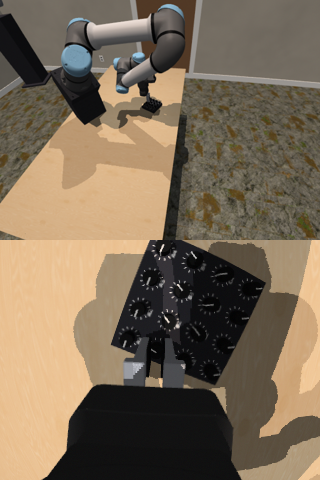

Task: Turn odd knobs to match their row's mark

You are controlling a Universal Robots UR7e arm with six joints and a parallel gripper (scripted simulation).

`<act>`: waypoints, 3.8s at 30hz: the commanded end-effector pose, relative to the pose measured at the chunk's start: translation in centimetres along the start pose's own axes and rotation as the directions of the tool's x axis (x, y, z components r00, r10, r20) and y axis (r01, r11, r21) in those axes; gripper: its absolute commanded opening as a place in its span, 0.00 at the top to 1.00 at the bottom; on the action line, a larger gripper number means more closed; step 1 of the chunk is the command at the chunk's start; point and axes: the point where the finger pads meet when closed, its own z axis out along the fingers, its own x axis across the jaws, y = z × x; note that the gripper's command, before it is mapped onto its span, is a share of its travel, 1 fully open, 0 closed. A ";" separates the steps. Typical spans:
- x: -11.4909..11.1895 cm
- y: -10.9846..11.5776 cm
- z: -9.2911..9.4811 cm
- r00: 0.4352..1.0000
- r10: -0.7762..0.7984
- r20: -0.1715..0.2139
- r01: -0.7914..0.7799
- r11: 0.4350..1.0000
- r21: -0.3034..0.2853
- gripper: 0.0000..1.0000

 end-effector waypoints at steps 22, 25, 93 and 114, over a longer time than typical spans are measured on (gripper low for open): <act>0.0 0.0 0.0 0.959 0.285 -0.003 -0.285 0.959 -0.001 0.70; 0.0 0.0 0.0 0.953 0.302 -0.003 -0.302 0.953 0.000 0.70; 0.0 0.0 -2.3 0.942 0.337 -0.003 -0.337 0.942 0.000 0.54; 0.0 0.0 -3.8 0.942 0.337 -0.003 -0.337 0.942 0.000 0.54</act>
